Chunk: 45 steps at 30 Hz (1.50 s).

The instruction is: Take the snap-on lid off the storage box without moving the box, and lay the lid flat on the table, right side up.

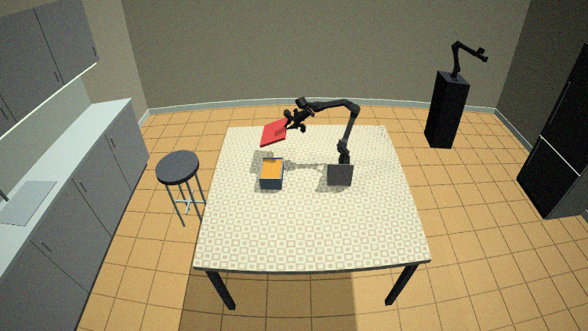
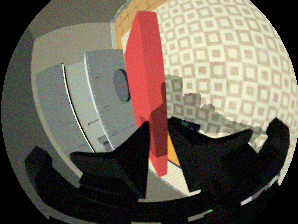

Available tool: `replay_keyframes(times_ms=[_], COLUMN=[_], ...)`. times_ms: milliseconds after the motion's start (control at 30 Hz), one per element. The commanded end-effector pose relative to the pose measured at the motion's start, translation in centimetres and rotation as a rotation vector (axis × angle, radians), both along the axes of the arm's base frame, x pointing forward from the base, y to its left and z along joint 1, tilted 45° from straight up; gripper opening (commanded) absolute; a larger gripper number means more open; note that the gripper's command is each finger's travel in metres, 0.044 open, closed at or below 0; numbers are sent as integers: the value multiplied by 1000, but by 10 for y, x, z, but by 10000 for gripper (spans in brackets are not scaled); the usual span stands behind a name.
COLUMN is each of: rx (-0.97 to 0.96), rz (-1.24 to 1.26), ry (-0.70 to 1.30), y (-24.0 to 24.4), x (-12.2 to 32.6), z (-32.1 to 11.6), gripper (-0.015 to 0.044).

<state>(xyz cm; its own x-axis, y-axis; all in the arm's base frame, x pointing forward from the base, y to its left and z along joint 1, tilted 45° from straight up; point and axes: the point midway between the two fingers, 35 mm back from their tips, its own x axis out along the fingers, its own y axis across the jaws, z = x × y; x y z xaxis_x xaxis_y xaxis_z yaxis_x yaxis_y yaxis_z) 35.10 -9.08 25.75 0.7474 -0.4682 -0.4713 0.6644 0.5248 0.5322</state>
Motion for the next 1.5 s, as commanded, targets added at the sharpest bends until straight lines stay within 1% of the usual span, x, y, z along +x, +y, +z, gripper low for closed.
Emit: replay_keyframes(times_ms=[0, 633, 1467], rx=[0, -3, -4], rz=[14, 14, 14], ry=[-10, -12, -12], y=[-2, -28, -41], x=[1, -1, -3], z=[9, 35, 16], gripper=[0, 0, 0])
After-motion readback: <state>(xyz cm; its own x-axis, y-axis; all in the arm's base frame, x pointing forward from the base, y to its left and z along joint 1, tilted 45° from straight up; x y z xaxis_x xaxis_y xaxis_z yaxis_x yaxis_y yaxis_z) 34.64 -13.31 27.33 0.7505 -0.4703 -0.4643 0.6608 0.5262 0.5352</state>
